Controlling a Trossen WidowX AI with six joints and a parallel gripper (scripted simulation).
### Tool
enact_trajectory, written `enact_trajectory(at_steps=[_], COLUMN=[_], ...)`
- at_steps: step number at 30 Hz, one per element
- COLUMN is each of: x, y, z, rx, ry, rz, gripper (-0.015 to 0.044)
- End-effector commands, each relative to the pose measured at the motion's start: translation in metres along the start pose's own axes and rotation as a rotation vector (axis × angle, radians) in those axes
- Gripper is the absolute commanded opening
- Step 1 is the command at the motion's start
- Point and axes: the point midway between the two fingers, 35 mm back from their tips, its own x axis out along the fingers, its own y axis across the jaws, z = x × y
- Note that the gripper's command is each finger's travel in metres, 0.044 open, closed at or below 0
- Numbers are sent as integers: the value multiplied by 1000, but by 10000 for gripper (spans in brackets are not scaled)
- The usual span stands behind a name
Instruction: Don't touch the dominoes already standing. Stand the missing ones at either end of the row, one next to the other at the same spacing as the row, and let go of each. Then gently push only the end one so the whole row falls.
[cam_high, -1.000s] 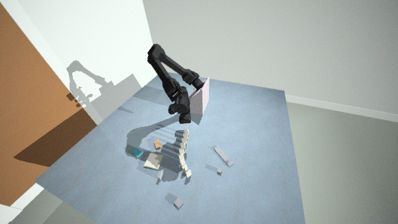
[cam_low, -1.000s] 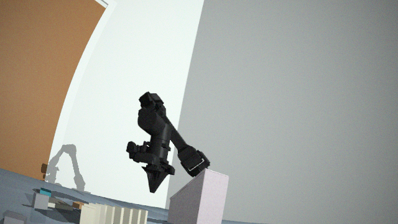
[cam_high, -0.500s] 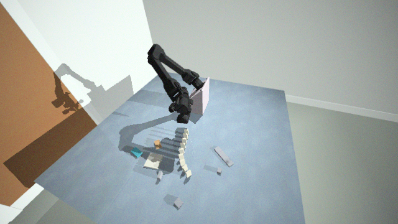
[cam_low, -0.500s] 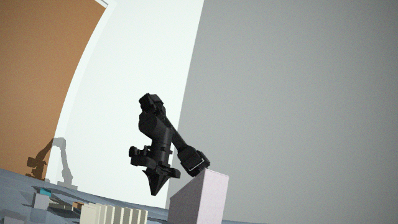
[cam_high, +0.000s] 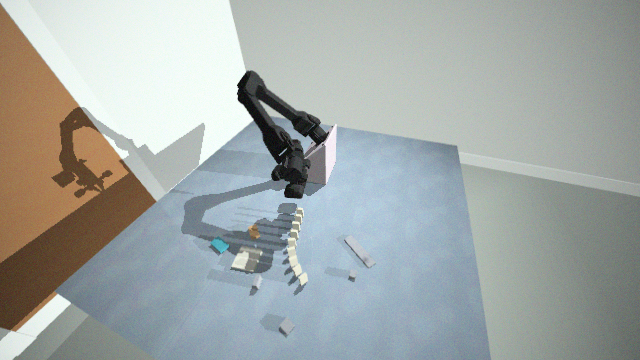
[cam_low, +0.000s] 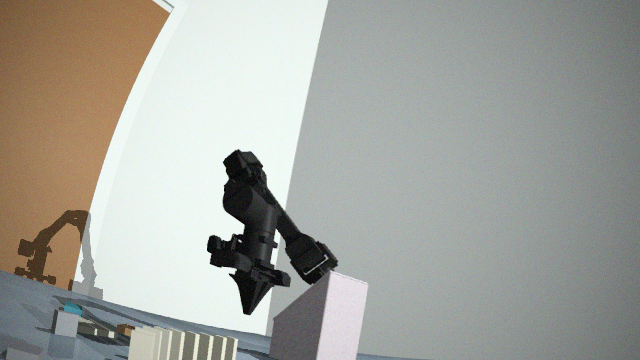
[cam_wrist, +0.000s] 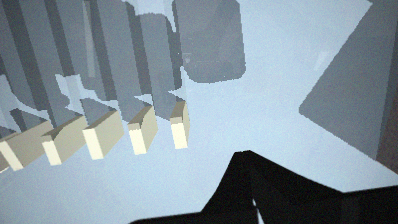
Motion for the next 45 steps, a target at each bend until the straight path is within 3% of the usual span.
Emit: enact_trajectory(at_steps=[1, 18, 23, 25, 45], x=[0, 3, 70, 81, 81], y=[0, 1, 1, 0, 25], z=[1, 1, 1, 1, 3], rx=[5, 5, 4, 4, 5], ry=[-5, -5, -5, -8, -8], rz=[2, 2, 2, 1, 2], gripper=[0, 0, 0, 0, 0])
